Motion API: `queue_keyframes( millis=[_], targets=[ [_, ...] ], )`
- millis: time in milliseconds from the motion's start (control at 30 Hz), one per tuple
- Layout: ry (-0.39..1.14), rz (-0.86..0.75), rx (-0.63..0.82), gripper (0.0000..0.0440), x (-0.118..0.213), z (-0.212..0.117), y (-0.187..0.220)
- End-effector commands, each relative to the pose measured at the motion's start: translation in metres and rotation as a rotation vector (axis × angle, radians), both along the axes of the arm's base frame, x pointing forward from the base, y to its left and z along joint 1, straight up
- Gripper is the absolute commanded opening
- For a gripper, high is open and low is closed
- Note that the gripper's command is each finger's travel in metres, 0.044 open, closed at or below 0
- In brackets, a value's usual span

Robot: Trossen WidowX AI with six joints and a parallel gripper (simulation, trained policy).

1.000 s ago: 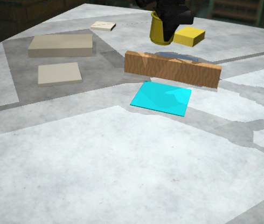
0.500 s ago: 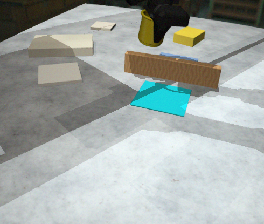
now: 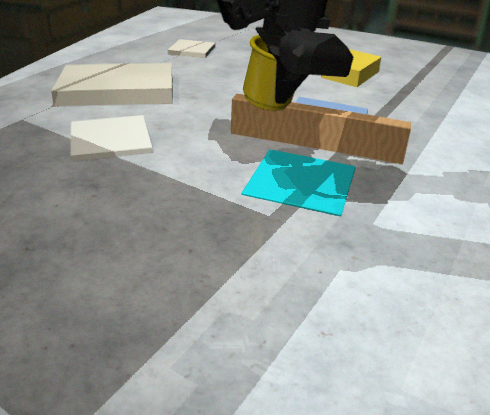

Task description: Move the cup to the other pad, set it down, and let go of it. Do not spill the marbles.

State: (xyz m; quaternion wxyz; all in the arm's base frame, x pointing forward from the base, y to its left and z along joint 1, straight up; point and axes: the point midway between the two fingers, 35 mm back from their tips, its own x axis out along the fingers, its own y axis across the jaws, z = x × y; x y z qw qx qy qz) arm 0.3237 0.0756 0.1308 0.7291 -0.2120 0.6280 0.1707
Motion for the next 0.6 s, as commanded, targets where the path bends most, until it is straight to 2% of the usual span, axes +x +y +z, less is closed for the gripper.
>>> queue_keyframes(
  millis=[0,567],
  targets=[
    [-0.002,0.007,0.002,0.0000,-0.003,-0.005,0.010],
    [0.011,0.005,-0.002,0.0005,-0.028,-0.044,0.036]
  ],
)
